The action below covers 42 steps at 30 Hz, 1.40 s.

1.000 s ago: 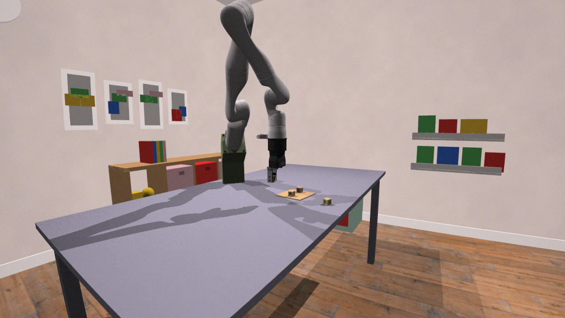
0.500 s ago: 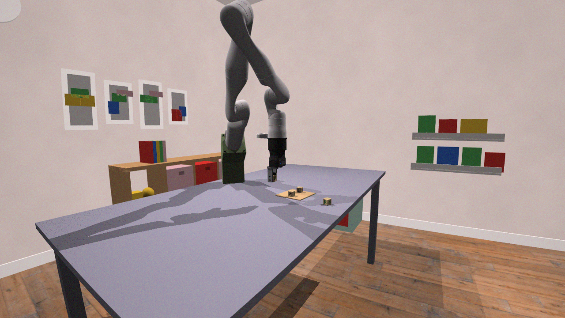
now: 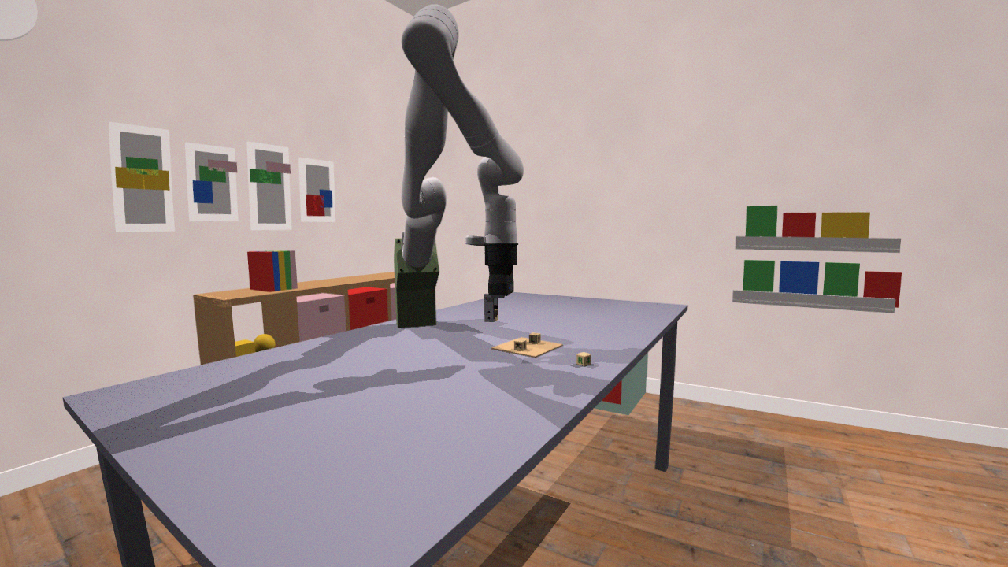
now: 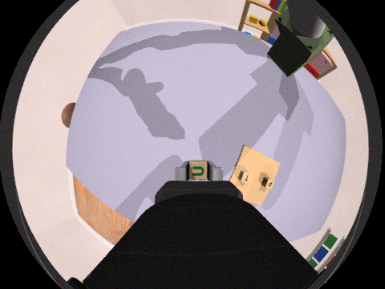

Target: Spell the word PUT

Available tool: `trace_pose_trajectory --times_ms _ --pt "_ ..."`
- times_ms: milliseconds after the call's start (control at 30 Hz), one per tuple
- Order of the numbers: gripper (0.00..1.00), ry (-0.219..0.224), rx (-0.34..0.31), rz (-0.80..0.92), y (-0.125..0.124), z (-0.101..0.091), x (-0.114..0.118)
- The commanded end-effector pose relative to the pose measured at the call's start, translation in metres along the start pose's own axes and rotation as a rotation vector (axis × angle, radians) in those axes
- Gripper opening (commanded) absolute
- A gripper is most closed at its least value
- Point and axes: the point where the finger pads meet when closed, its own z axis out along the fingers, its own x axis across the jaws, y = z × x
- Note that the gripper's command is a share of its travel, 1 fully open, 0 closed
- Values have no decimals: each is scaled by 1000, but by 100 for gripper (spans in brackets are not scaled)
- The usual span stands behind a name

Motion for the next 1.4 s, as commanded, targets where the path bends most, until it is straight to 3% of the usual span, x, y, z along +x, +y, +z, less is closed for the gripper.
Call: trace_pose_trajectory --times_ms 0,500,567,967,1367 --pt "49 26 5 -27 1 3 12" --pt "49 25 -4 -595 25 -1 78" --pt "49 25 -4 -595 25 -1 78" --pt "49 25 -9 -1098 46 -3 139" --pt "49 25 -11 -1260 53 -4 158"
